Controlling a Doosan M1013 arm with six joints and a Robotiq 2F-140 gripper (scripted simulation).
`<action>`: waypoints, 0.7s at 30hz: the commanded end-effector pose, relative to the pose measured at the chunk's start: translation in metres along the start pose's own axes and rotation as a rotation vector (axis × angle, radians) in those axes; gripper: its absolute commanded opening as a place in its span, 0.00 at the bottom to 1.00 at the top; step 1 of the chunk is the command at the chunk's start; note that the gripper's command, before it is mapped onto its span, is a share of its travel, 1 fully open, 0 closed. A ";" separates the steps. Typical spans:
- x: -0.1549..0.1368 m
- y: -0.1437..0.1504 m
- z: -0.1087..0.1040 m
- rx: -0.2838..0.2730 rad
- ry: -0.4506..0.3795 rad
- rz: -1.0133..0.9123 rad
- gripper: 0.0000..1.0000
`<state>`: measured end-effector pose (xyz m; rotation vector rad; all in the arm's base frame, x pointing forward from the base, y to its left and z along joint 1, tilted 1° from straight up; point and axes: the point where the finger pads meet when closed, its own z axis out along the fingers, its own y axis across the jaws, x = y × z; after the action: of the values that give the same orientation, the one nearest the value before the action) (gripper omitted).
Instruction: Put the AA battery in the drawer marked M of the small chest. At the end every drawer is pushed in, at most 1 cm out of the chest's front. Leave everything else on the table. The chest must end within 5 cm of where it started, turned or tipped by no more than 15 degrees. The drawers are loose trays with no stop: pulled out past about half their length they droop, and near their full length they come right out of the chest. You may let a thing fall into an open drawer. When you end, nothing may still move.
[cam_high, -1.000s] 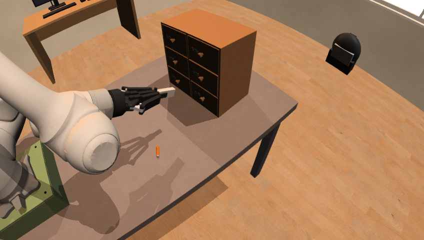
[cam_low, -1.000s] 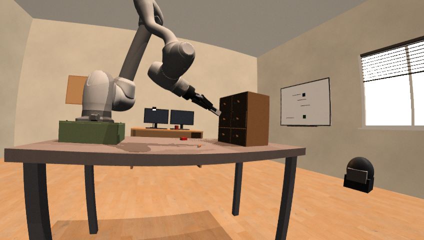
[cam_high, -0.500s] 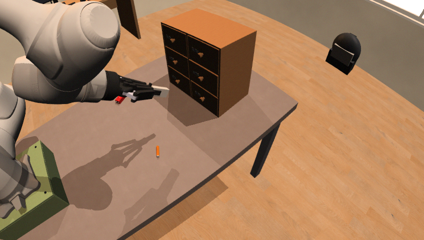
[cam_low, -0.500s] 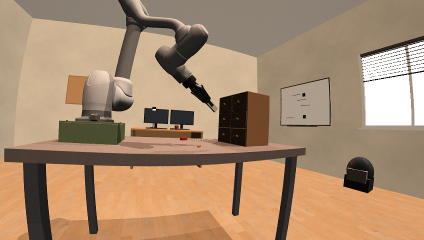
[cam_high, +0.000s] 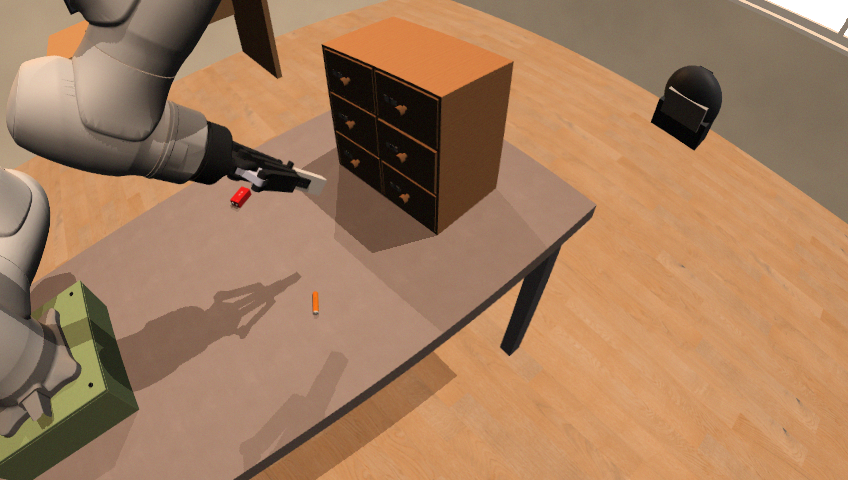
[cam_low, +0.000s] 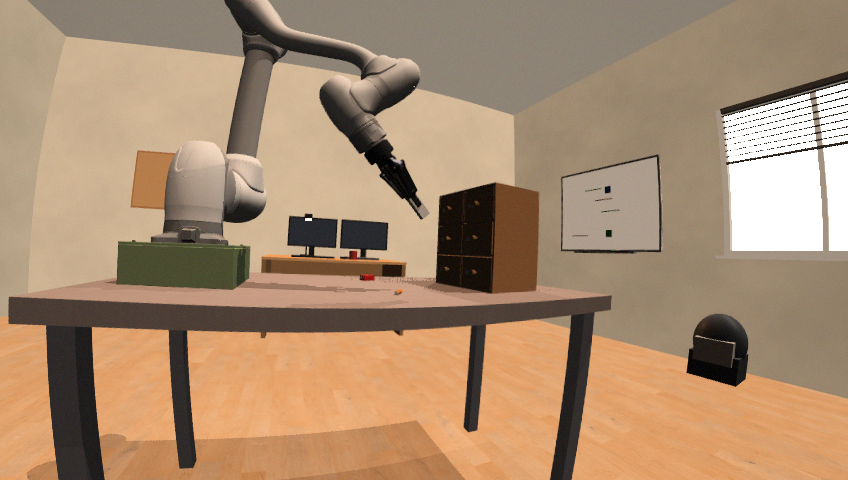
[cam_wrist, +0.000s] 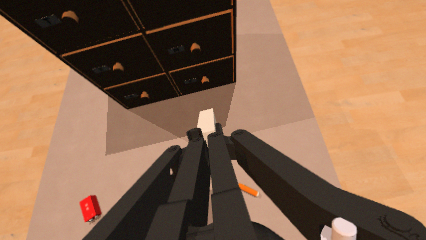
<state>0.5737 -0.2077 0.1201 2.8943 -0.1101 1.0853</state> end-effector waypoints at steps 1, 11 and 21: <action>0.005 0.000 -0.008 0.029 -0.167 0.008 0.00; 0.003 0.001 -0.043 0.034 -0.417 0.001 0.00; 0.002 0.002 -0.067 0.029 -0.671 0.001 0.00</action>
<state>0.5303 -0.2109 0.1691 3.1505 -0.0968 0.2720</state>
